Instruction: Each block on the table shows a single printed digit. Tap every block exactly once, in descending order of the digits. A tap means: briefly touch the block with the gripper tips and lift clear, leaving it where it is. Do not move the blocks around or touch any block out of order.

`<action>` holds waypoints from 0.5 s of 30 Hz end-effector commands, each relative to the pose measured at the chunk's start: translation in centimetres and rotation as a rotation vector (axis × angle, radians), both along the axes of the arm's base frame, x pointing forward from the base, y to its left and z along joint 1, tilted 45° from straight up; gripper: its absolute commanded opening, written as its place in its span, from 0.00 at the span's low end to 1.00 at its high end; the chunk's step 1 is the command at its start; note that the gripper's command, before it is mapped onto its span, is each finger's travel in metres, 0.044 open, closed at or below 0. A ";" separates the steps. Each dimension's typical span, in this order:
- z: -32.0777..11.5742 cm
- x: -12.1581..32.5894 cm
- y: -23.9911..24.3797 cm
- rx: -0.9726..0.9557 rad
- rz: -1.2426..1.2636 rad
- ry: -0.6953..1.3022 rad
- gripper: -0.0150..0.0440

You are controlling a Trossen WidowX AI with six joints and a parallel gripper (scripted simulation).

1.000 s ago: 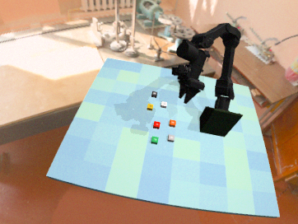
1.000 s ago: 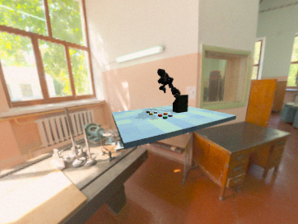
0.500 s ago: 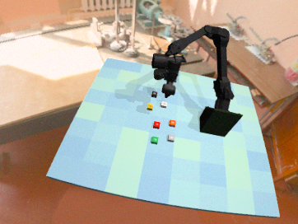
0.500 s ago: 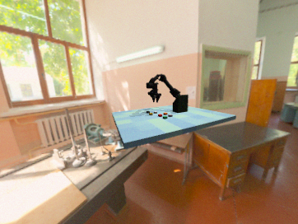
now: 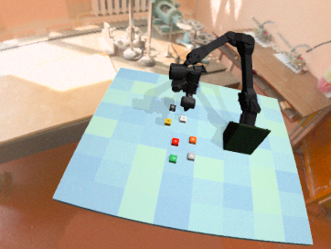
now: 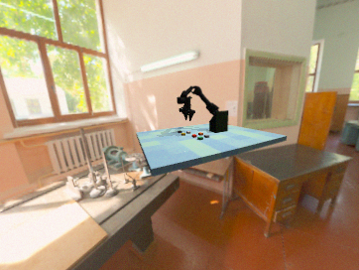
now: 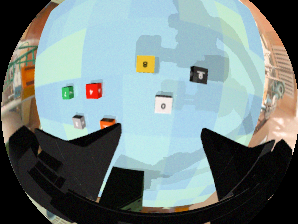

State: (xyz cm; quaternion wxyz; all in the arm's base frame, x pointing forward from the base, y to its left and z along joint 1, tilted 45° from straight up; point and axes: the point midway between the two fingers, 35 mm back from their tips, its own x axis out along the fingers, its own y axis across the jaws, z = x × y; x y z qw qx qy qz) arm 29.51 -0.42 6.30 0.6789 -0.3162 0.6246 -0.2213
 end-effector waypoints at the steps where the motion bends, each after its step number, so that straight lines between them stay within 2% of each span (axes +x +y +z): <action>1: 0.1 0.0 -0.1 -0.007 0.002 0.003 0.93; 6: -0.2 -0.1 0.1 -0.005 0.002 0.003 0.93; 11: -5.4 -4.0 5.1 0.014 0.007 0.008 0.93; 15: -8.6 -7.8 7.3 0.002 0.002 0.007 0.93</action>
